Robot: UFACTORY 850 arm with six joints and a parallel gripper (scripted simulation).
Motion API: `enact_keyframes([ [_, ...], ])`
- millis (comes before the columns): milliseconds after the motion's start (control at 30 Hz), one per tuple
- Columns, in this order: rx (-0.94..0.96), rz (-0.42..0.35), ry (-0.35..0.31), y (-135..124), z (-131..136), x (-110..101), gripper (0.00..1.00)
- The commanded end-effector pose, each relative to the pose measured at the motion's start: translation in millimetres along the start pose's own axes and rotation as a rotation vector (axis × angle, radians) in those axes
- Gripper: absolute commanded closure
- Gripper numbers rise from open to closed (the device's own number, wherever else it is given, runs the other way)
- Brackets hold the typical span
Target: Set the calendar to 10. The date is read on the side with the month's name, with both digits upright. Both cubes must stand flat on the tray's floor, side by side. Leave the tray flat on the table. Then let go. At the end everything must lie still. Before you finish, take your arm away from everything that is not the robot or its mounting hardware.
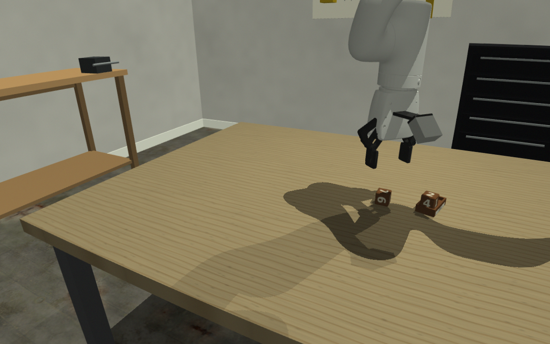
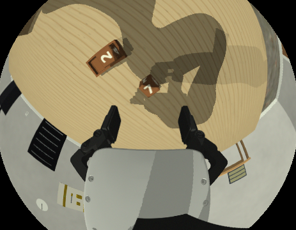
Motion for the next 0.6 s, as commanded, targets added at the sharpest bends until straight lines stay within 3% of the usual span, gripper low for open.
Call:
enact_keyframes([
  [0, 0.172, 0.006, 0.026, -1.3, 2.0, -1.0, 0.00],
  [567, 0.632, -0.001, 0.027, -1.1, 1.7, -1.2, 0.00],
])
Point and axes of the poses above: the point where the finger pads meet when closed, its own x axis out along the fingers, its own z axis across the jaws, y = z × x, the point moved 6 cm from there along -x, back along the fingers, and after that the axes turned 8 degrees about -x, right-handed, at the moved point
